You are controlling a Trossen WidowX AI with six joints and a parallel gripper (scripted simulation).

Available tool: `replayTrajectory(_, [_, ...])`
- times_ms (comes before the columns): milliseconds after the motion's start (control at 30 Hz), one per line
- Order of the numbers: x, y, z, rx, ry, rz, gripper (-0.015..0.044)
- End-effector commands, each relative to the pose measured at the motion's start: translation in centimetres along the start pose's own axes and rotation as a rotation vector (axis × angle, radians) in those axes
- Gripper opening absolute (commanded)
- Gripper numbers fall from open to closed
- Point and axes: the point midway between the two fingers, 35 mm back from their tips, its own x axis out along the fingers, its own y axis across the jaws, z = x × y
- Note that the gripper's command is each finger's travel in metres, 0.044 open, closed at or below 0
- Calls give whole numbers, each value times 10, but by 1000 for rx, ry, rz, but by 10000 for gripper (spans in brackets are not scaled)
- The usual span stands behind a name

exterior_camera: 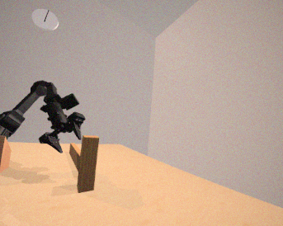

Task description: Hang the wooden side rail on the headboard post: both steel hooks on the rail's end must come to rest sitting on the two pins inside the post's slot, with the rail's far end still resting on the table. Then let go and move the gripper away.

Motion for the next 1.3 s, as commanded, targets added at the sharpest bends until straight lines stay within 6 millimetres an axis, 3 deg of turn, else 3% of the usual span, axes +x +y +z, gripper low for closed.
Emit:
replayTrajectory(0, [-3,-1,6,434,40,-49,440])
replayTrajectory(700, [-8,0,21,1815,-21,-255,440])
replayTrajectory(1267, [-8,0,22,1859,-29,-262,440])
